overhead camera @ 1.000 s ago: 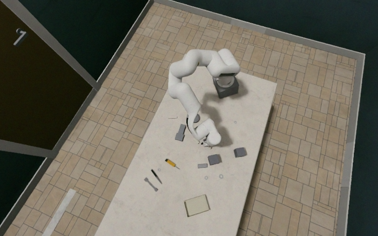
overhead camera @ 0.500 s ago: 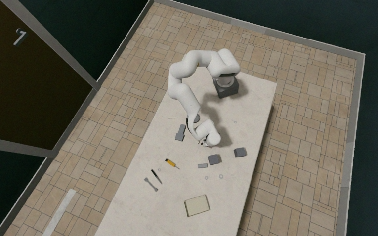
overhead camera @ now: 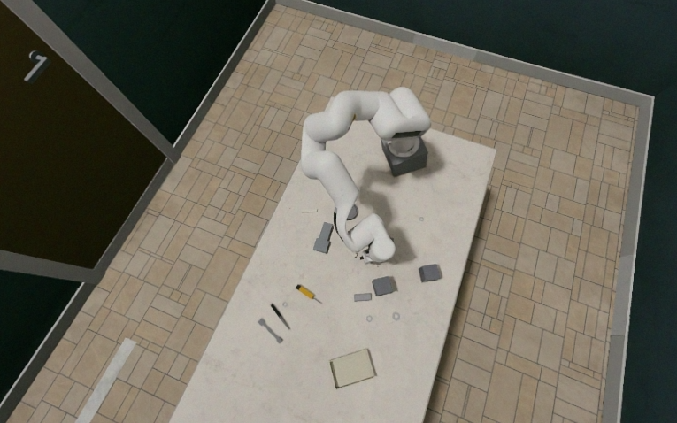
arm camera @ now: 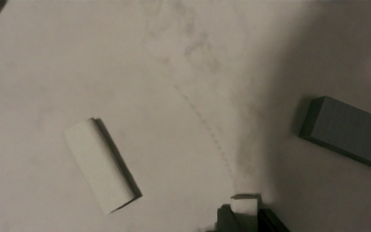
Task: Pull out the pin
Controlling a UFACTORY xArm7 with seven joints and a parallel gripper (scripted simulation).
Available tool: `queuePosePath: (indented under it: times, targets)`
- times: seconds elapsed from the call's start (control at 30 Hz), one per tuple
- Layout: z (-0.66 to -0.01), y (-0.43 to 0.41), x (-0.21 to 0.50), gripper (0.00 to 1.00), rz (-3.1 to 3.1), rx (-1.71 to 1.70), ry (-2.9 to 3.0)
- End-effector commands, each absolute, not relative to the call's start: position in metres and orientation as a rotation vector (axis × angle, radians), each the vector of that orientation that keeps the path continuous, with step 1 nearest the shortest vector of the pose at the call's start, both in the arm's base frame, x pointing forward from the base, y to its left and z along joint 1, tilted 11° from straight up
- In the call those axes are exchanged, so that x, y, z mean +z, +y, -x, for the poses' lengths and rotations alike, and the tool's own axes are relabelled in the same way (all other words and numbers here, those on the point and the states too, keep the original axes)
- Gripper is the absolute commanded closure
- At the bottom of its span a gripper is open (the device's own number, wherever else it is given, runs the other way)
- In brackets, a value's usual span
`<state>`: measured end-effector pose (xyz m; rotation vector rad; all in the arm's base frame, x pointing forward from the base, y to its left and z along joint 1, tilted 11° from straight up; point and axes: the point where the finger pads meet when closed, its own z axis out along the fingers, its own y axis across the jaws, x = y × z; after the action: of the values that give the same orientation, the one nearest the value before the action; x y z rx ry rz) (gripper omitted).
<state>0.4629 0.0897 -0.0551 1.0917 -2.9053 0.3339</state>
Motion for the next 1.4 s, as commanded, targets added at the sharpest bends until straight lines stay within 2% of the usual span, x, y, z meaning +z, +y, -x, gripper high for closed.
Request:
queuePosePath:
  times: [0.0,0.37,0.4,0.57,0.6,0.83,0.87,1.37]
  targets:
    - [-0.464,0.091,-0.054,1.00,-1.094,0.334,-2.908]
    - [-0.464,0.090,-0.055,1.00,-1.094,0.334,-2.908]
    - [-0.464,0.090,-0.055,0.79,-1.094,0.334,-2.908]
    - [-0.464,0.090,-0.055,0.79,-1.094,0.334,-2.908]
    - [-0.464,0.090,-0.055,0.72,-1.094,0.334,-2.908]
    - [-0.464,0.090,-0.055,0.72,-1.094,0.334,-2.908]
    - [-0.464,0.090,-0.055,0.63,-1.094,0.334,-2.908]
    - [-0.462,0.092,-0.039,0.63,-1.097,0.337,-2.906]
